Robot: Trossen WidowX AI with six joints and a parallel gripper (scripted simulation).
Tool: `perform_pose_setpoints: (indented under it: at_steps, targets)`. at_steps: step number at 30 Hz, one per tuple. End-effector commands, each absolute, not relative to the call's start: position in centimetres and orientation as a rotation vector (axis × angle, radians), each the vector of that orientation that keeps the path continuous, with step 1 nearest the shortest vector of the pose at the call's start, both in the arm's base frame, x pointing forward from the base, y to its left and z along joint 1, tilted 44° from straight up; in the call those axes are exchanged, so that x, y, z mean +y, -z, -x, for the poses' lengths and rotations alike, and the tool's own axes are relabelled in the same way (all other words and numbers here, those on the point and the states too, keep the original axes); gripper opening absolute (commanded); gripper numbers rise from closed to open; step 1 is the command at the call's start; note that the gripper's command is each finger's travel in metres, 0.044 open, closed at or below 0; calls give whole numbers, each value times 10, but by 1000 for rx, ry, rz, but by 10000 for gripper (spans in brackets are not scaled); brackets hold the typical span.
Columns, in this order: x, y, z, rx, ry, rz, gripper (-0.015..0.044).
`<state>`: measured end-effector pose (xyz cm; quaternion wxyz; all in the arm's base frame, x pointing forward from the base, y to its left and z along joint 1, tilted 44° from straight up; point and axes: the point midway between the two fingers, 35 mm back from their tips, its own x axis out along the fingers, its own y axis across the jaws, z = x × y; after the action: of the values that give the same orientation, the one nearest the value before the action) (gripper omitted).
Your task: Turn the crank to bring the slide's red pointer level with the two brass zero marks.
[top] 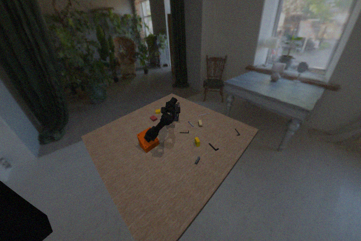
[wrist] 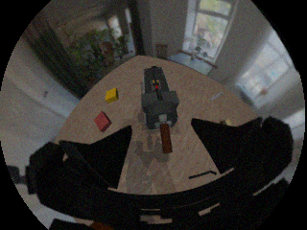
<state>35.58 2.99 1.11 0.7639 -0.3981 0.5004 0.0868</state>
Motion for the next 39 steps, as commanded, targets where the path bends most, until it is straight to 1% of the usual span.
perform_pose_setpoints:
  at_steps: [1, 7, 19, 31, 35, 39]
  targets:
    - [49, -33, -363, 1073, -187, 863, 440]
    - [62, -44, -366, 1075, -183, 864, 440]
    - [80, -27, -422, 1071, -42, 860, 440]
    - [102, 5, -470, 1046, 100, 854, 440]
    - [103, 11, -475, 1042, 117, 853, 440]
    - [87, 30, -473, 1042, 118, 853, 440]
